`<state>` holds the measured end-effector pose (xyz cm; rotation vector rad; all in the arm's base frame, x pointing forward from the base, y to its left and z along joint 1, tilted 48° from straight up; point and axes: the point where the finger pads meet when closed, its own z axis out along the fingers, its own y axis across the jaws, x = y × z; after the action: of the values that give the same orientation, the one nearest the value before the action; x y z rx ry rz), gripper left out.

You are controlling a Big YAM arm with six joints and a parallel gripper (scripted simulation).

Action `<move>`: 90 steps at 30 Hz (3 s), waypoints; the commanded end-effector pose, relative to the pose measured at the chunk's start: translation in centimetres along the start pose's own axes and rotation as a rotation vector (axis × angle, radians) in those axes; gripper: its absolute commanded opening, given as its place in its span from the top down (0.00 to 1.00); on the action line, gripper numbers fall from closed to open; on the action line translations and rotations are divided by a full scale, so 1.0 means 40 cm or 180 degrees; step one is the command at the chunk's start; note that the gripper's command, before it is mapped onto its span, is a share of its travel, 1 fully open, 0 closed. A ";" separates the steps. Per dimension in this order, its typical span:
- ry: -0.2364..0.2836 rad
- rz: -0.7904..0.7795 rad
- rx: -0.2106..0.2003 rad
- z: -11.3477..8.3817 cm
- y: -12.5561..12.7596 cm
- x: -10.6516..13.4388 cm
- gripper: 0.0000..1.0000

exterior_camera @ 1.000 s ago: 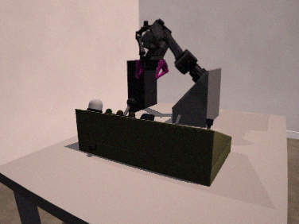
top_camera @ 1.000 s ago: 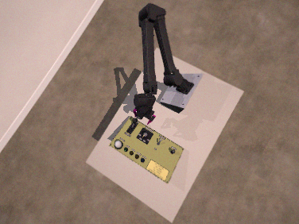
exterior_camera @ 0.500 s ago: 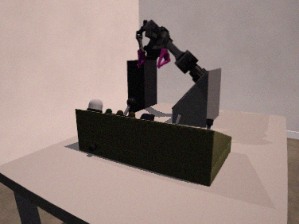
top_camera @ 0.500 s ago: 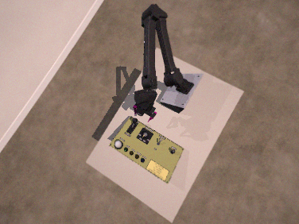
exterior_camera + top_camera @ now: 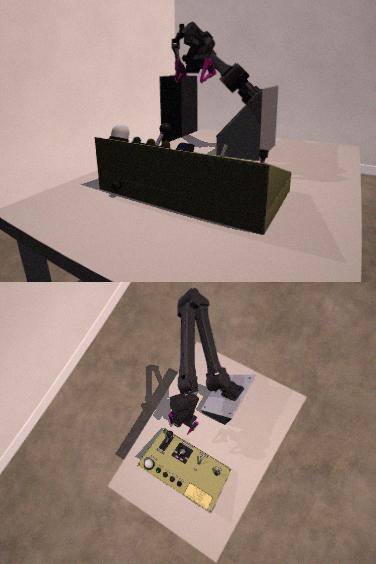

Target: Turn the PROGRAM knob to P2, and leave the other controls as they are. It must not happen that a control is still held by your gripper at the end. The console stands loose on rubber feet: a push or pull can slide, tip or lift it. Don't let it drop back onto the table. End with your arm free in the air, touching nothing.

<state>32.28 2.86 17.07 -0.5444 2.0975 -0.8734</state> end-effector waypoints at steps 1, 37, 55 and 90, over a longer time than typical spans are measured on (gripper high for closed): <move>-0.0028 0.0158 0.0039 -0.002 -0.036 -0.059 0.00; 0.1313 0.0019 0.0001 0.215 0.145 -0.006 0.30; 0.1313 0.0015 0.0000 0.215 0.145 -0.006 0.30; 0.1234 0.0054 -0.0003 0.241 0.143 -0.115 0.00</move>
<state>40.28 3.85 9.45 -0.3853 2.4718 -1.0591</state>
